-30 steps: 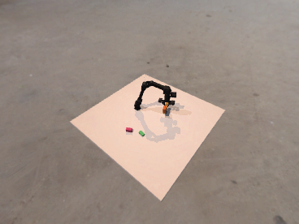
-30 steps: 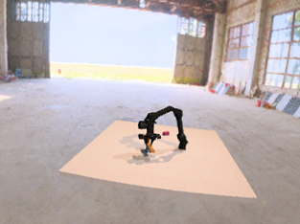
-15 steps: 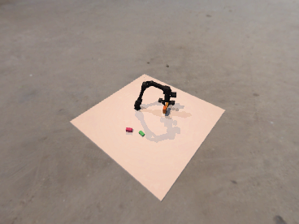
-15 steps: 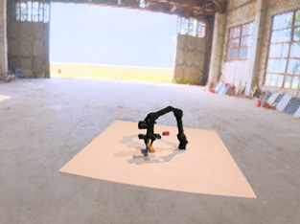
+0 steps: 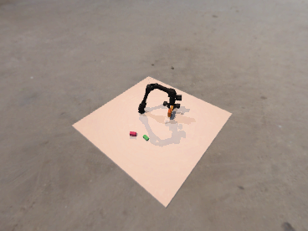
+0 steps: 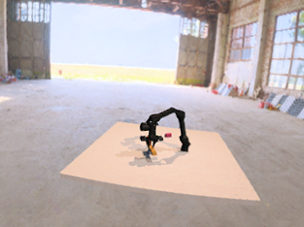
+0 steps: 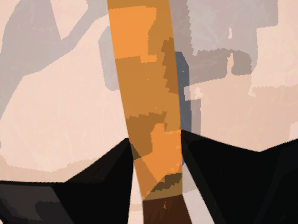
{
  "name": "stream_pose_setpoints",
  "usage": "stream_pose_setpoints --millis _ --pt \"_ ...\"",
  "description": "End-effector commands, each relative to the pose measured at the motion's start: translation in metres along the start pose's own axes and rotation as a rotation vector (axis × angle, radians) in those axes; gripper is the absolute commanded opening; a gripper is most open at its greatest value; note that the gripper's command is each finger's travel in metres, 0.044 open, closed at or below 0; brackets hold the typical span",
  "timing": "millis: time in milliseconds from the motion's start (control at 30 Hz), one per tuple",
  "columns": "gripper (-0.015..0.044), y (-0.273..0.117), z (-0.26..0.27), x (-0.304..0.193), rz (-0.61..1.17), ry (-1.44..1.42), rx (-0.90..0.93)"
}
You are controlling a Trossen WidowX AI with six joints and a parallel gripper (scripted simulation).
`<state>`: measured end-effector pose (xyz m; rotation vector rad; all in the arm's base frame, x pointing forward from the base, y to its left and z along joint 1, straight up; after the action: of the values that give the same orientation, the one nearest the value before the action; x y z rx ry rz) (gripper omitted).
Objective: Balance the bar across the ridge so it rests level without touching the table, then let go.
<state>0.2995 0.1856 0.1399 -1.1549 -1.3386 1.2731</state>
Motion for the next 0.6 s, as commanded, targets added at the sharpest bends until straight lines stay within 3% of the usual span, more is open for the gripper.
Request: stream_pose_setpoints --millis 0,567 --pt "0.0 0.002 0.0004 -0.0004 0.003 0.001 0.003" --pt "0.0 -0.0001 0.0002 0.0001 0.0 0.0 0.0"
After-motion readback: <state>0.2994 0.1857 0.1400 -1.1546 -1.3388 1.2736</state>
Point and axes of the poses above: the point midway between the two fingers, 35 mm back from their tips, its own y axis out along the fingers, its own z axis across the jaws, x = y × z, the point moved 3 cm from there along -y, back along the fingers, and after that the axes turned 15 degrees about y, right-handed, at the moved point
